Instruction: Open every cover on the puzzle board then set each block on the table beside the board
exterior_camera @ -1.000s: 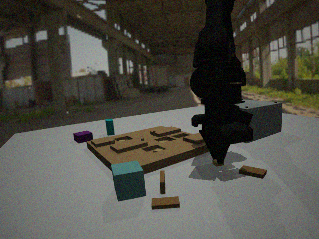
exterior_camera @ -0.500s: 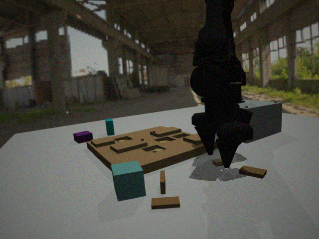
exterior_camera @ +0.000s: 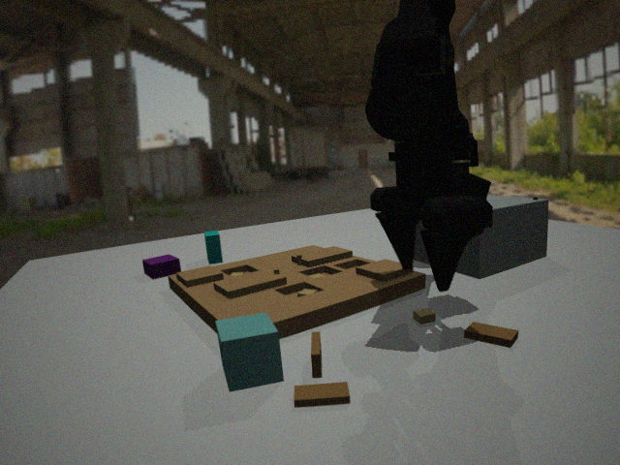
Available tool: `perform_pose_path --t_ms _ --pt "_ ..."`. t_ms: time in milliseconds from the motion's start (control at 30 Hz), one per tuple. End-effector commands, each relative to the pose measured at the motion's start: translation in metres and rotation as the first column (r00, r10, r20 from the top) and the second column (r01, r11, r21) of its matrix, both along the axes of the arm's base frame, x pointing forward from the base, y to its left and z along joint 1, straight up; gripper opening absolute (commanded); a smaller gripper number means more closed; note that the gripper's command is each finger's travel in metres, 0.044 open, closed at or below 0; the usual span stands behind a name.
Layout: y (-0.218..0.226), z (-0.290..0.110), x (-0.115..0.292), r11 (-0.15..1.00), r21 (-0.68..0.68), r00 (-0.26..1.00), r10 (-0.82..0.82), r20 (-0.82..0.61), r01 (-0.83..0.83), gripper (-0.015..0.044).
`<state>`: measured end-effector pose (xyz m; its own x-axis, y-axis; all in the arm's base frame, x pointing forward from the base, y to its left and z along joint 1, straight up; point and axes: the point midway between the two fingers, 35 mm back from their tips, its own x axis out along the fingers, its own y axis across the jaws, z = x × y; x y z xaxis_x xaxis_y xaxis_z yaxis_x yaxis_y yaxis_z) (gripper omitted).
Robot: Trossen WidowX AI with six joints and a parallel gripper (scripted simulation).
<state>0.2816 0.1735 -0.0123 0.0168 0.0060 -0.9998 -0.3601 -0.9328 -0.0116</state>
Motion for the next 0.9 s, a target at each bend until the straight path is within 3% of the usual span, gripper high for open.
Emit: perform_pose_path --t_ms 0,233,300,467,600,767,867 --pt "0.0 0.016 0.0 1.0 0.003 1.0 -0.004 0.003 0.004 0.044" --pt "-0.001 0.031 -0.002 1.0 0.003 1.0 -0.005 0.003 0.005 0.044" --pt "-0.004 0.031 0.0 0.998 0.004 0.998 -0.059 0.002 0.059 0.0387" --pt "-0.031 0.031 0.011 0.898 0.009 0.898 -0.44 -0.001 0.44 0.0256" --pt "-0.054 0.031 0.018 0.708 0.013 0.708 -0.706 -0.005 0.706 0.0151" --pt "-0.083 0.031 0.025 0.368 0.016 0.368 -0.93 -0.011 0.93 0.002" --pt "-0.101 0.031 0.028 0.13 0.017 0.131 -0.991 -0.015 0.991 0.0"
